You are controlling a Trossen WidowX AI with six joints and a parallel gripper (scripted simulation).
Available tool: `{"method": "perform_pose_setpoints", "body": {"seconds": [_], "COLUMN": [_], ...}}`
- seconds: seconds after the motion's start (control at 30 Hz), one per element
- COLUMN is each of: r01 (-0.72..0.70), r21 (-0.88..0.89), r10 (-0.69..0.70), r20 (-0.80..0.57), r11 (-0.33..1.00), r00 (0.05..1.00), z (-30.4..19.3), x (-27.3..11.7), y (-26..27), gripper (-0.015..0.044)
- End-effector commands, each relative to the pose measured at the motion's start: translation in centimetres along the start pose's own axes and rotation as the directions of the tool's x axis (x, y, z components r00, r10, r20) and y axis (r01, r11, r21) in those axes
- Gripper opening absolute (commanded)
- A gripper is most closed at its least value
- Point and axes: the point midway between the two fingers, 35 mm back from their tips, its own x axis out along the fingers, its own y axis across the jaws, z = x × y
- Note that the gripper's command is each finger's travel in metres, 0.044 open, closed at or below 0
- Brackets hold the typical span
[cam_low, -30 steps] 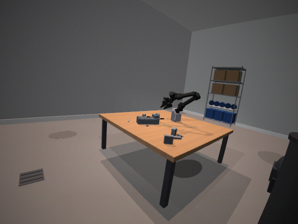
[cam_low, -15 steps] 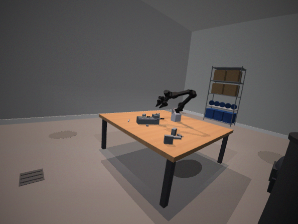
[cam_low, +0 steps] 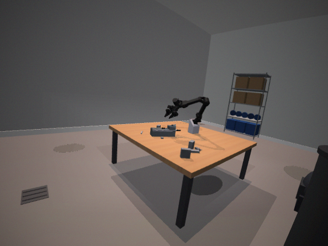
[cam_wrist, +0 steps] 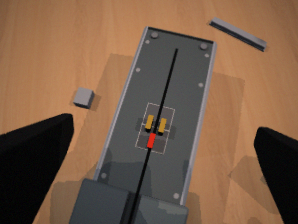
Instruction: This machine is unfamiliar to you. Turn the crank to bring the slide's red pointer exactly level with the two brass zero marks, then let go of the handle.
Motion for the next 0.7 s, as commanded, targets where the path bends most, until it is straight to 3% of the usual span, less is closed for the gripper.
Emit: {"method": "perform_pose_setpoints", "body": {"seconds": [0.0,0.33,0.67], "r01": [-0.015,-0.017,-0.017], "r21": [-0.017,-0.015,-0.015], "r10": [0.015,0.017,0.017], "r20": [0.003,0.003,0.003], "r11": [1.0,1.0,1.0], "r00": [1.0,1.0,1.0], "z": [0.5,-4.1,-4.1], "x": [0.6,5.4,5.4], "y": [-0.7,-0.8,-0.8], "gripper": [0.044,0.044,0.044]}}
